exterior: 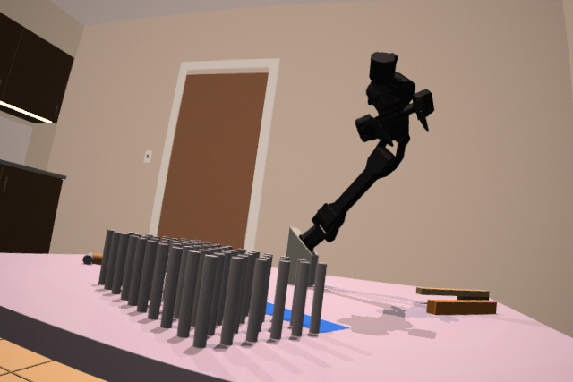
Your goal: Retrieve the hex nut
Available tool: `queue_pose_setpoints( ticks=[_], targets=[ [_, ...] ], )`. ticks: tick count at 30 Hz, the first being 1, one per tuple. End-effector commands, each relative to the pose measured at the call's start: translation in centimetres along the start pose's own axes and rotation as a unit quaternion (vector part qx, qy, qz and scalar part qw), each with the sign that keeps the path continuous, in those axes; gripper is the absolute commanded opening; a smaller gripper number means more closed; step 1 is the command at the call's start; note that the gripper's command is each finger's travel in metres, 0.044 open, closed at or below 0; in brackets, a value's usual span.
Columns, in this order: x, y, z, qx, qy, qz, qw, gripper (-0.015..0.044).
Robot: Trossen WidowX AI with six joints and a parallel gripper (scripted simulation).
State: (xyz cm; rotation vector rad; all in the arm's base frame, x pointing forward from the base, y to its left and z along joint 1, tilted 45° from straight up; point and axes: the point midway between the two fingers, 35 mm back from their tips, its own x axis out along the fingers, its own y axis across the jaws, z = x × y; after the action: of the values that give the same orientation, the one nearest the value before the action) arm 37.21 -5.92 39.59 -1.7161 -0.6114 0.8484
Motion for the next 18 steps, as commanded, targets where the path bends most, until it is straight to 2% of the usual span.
queue_pose_setpoints(
  ticks=[1,7,10,18],
  targets=[
    [0.1,0.2,-0.1,0.006,0.001,0.002,1.000,0.0426],
    [2.8,7.7,-2.8,0.198,0.044,0.064,0.977,0.0440],
    [4.1,11.7,-3.7,0.298,0.081,0.086,0.947,0.0440],
    [6.2,18.7,-4.4,0.469,0.165,0.095,0.863,0.0440]
  ],
)
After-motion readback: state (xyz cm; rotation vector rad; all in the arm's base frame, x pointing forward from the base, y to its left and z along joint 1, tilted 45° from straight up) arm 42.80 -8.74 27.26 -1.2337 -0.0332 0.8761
